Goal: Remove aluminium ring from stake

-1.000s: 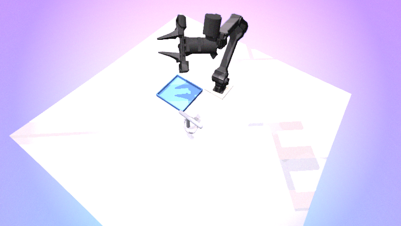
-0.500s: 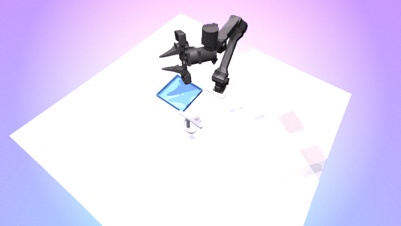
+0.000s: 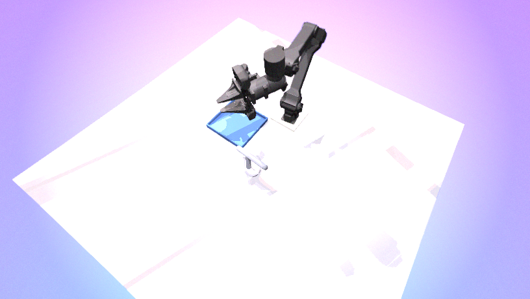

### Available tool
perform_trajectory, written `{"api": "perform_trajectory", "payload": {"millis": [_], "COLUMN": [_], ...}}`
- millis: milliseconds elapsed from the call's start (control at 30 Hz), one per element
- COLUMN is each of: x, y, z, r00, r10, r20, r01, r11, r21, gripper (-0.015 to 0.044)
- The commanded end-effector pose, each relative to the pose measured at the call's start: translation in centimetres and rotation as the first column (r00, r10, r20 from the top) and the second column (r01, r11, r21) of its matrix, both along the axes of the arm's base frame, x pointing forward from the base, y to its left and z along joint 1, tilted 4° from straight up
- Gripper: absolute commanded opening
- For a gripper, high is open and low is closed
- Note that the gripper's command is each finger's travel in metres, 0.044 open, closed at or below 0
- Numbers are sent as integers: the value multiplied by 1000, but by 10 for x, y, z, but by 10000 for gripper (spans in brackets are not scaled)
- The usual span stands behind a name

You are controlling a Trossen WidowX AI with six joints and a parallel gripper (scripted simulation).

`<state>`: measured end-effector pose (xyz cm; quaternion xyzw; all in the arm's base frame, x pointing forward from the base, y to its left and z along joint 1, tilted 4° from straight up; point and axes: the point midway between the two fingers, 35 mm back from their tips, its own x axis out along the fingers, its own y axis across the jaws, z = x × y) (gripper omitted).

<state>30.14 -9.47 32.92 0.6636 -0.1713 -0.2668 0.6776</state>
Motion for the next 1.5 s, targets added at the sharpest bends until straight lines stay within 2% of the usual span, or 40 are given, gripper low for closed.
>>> {"api": "perform_trajectory", "payload": {"millis": [0,533,700,1100,1467], "x": [1,4,3,-8,-27], "y": [5,22,28,45,60], "z": [-14,-52,-73,-127,-175], "r00": [996,931,876,660,403], "r10": [40,153,184,235,230], "r20": [-80,-330,-446,-713,-886], "r01": [-44,-219,-303,-553,-771], "r11": [998,960,929,795,607], "r21": [-45,-174,-211,-250,-193], "gripper": [200,200,200,200,200]}}
